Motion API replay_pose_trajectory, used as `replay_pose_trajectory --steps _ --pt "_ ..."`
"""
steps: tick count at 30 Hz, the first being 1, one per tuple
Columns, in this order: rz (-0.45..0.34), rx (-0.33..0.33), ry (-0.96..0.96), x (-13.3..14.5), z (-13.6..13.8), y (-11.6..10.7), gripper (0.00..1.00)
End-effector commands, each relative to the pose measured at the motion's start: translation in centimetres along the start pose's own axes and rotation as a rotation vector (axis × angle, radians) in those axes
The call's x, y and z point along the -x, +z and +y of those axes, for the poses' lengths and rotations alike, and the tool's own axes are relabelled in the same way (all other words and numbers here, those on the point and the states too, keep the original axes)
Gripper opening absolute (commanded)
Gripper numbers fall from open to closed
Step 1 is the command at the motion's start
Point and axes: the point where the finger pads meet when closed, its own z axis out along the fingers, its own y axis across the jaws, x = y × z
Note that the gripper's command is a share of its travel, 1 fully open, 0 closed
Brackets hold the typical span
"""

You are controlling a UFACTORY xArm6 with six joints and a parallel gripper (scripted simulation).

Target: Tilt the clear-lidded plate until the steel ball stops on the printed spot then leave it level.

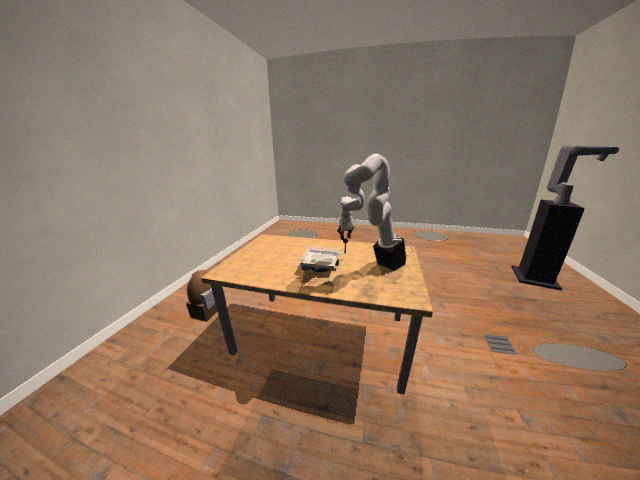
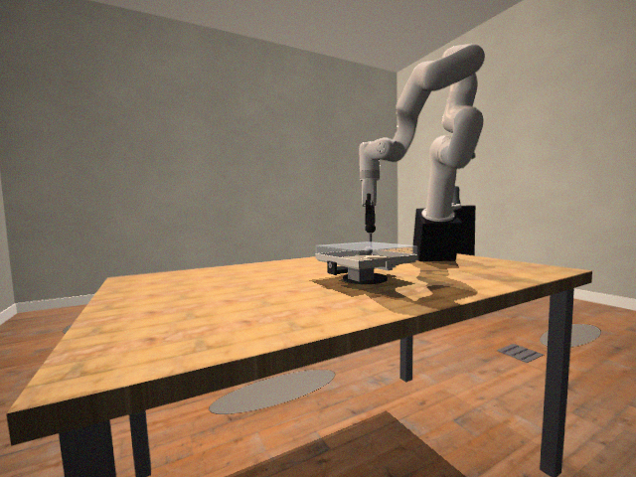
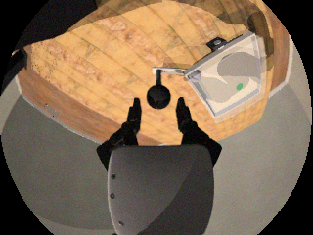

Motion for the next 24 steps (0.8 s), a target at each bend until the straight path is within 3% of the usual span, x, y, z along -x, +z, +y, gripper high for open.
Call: replay_pose_trajectory --steps 1,24 --pt "-0.003 0.0 -0.001 0.1 0.0 -0.1 0.61" --pt "-0.003 0.001 -0.001 0.1 0.0 1.0 0.61"
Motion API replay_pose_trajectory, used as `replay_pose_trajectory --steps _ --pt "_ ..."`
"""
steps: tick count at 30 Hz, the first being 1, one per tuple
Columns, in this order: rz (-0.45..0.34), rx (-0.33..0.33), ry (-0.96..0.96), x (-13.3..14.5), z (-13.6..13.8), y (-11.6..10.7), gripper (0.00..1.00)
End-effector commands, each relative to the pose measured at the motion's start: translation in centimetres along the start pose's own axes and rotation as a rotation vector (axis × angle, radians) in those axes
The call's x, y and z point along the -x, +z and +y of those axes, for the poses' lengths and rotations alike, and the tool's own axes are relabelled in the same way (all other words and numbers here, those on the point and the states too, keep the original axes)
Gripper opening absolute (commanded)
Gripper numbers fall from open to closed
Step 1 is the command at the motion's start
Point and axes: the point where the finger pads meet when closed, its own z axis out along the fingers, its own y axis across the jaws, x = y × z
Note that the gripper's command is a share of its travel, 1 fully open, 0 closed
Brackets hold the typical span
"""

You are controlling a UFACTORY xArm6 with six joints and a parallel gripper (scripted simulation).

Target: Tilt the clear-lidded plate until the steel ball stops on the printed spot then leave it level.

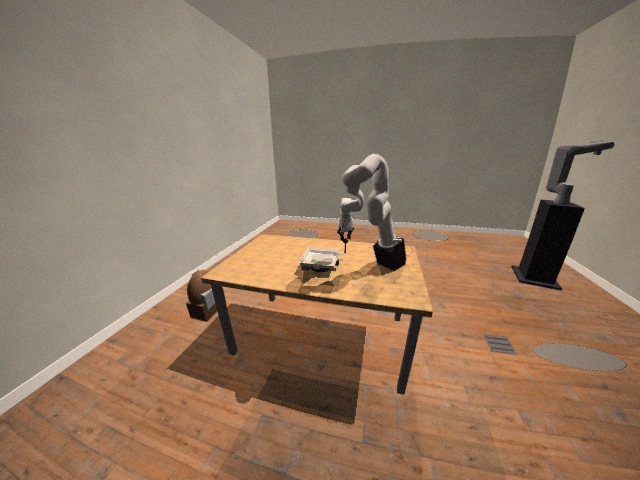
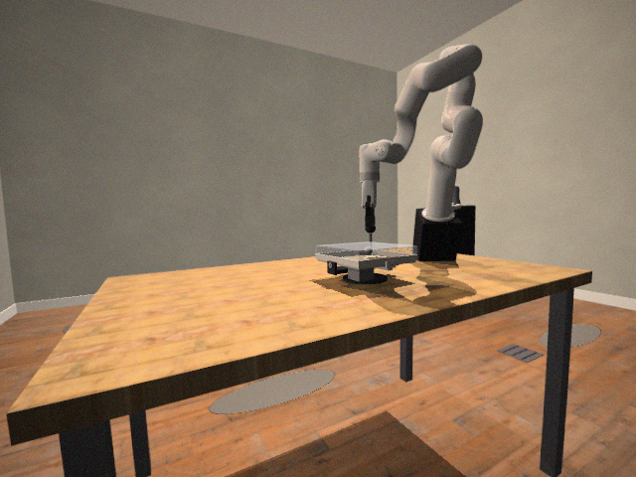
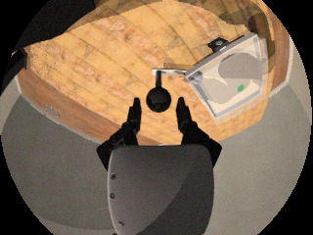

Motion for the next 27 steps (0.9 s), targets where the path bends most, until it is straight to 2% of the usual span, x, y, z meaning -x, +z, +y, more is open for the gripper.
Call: replay_pose_trajectory --steps 1,27 --pt "-0.002 0.0 -0.001 0.1 0.0 0.4 0.61" --pt "-0.002 0.0 -0.001 0.1 0.0 2.4 0.61"
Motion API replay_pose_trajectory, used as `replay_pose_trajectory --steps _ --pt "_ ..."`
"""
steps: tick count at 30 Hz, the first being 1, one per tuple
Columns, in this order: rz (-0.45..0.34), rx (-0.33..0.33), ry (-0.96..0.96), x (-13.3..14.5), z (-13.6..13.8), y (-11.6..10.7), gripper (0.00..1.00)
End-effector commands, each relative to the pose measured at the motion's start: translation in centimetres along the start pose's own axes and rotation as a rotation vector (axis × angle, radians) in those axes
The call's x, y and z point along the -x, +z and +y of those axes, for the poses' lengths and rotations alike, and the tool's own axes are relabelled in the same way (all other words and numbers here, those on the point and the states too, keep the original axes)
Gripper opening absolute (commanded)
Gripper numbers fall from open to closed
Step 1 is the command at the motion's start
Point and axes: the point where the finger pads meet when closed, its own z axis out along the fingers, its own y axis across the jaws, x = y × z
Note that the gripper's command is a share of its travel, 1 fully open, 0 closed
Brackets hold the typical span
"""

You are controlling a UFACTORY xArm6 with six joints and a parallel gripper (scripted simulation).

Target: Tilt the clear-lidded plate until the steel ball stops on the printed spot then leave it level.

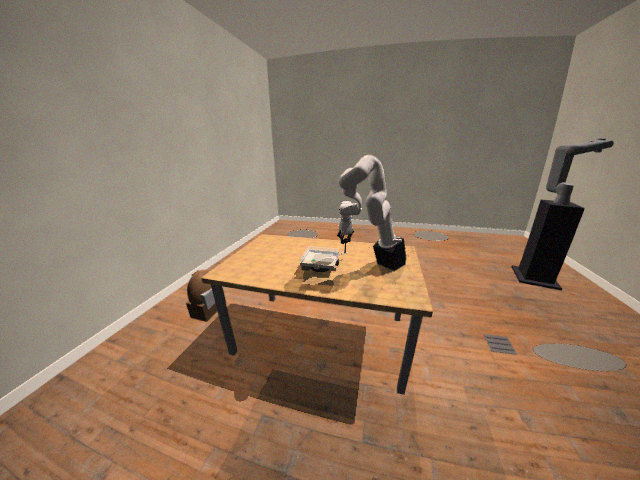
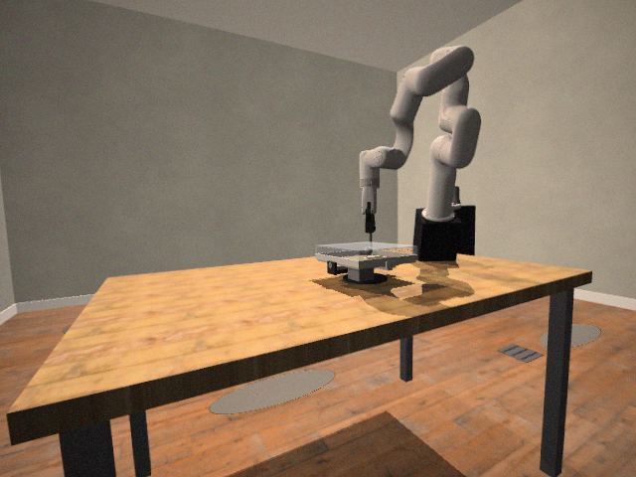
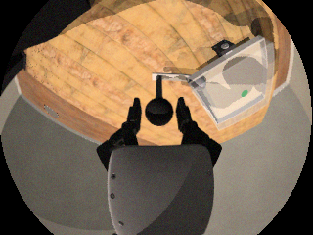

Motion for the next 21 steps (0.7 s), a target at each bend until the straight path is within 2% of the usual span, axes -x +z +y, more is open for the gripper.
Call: replay_pose_trajectory --steps 1,21 --pt "-0.003 0.001 -0.001 0.11 0.04 0.15 0.61" --pt "-0.003 0.001 -0.001 0.11 0.04 0.38 0.61"
